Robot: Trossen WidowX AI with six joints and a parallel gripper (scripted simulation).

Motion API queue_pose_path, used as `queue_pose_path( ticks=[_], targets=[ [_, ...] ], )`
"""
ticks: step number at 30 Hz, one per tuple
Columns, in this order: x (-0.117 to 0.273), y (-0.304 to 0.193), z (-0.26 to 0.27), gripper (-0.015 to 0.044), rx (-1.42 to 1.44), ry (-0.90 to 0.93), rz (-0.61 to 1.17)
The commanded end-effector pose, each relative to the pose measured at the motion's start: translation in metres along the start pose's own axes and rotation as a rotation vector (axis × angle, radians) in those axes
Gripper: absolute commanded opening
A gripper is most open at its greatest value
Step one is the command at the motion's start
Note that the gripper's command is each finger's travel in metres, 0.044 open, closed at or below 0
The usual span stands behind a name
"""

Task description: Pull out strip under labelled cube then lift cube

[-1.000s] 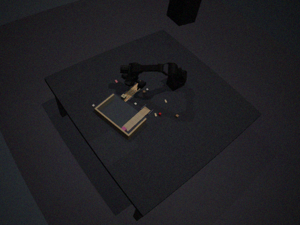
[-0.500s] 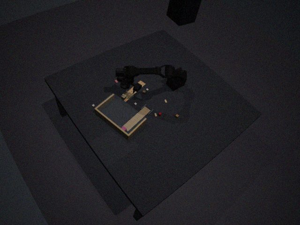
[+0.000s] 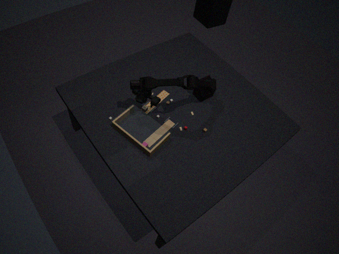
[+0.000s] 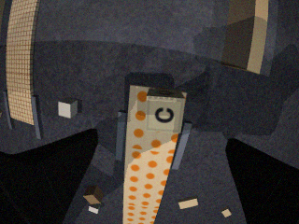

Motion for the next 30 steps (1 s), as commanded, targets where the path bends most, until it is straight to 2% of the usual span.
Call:
queue_pose_path(
  ticks=[1, 6, 7, 30],
  targets=[
    [-0.001, 0.006, 0.001, 0.0387, -0.005, 0.004, -0.001],
    [-0.009, 0.006, 0.001, 0.0256, -0.005, 0.004, -0.001],
    [-0.01, 0.006, 0.001, 0.025, -0.005, 0.004, -0.001],
    [-0.048, 0.006, 0.001, 0.025, -0.005, 0.006, -0.002]
  ],
)
Point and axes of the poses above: the point midway between the two fingers, 35 mm back from their tips, its own x axis back along the fingers, its own z axis across the jaws, y = z × x, the point moved 9 cm from there along x, back along the fingers, and after that the axes turned 13 degrees about -x, right-handed, at the moved point
